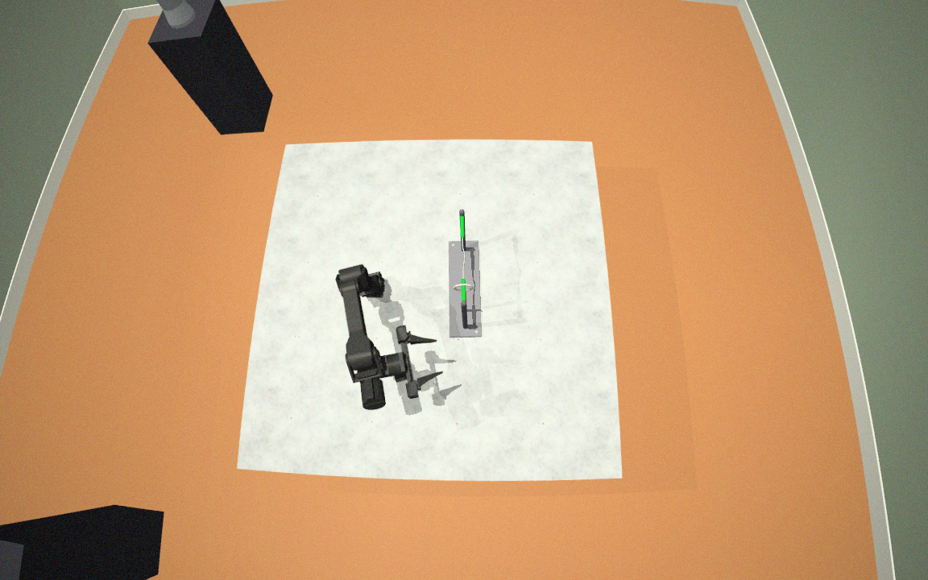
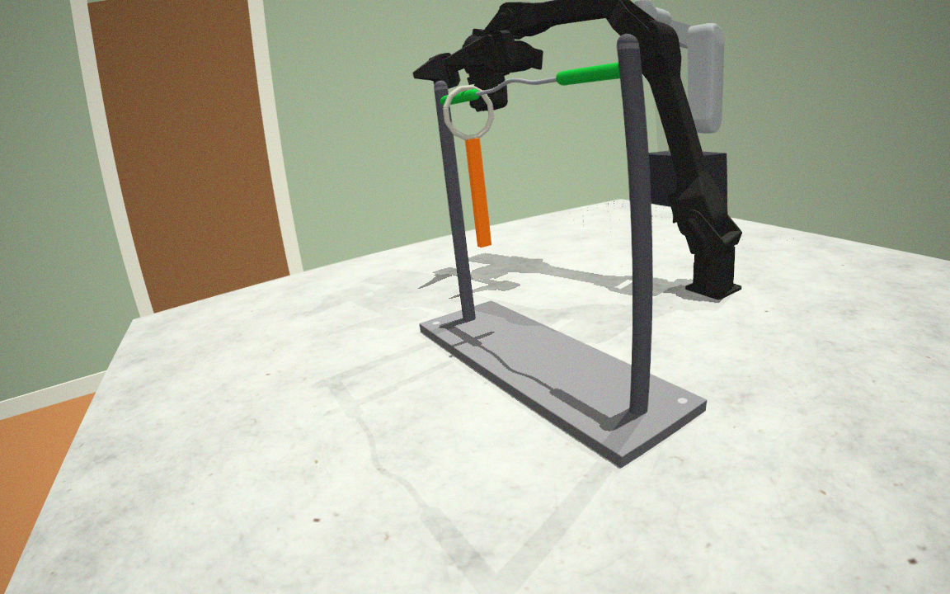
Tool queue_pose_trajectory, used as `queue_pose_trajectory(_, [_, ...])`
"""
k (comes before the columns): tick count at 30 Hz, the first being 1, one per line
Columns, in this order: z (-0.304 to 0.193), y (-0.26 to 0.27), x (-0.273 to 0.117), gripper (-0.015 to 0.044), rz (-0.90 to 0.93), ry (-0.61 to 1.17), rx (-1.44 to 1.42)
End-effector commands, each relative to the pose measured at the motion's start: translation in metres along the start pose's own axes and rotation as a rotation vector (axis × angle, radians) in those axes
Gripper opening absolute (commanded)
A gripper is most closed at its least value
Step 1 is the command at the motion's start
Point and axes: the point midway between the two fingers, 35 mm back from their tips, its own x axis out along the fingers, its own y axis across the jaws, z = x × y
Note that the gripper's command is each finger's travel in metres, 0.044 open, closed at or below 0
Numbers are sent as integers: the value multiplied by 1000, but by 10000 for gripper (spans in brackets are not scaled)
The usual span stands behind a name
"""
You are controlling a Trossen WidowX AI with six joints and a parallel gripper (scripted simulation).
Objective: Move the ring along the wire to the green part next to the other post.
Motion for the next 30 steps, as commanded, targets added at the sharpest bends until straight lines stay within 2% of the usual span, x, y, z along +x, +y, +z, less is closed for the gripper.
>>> queue_pose_trajectory(1, [0, 0, 0, 374, 0, -1, -7])
queue_pose_trajectory(9, [19, -22, 11, 164, -5, -37, -333])
queue_pose_trajectory(30, [93, -91, 36, 160, -40, -124, -1267])
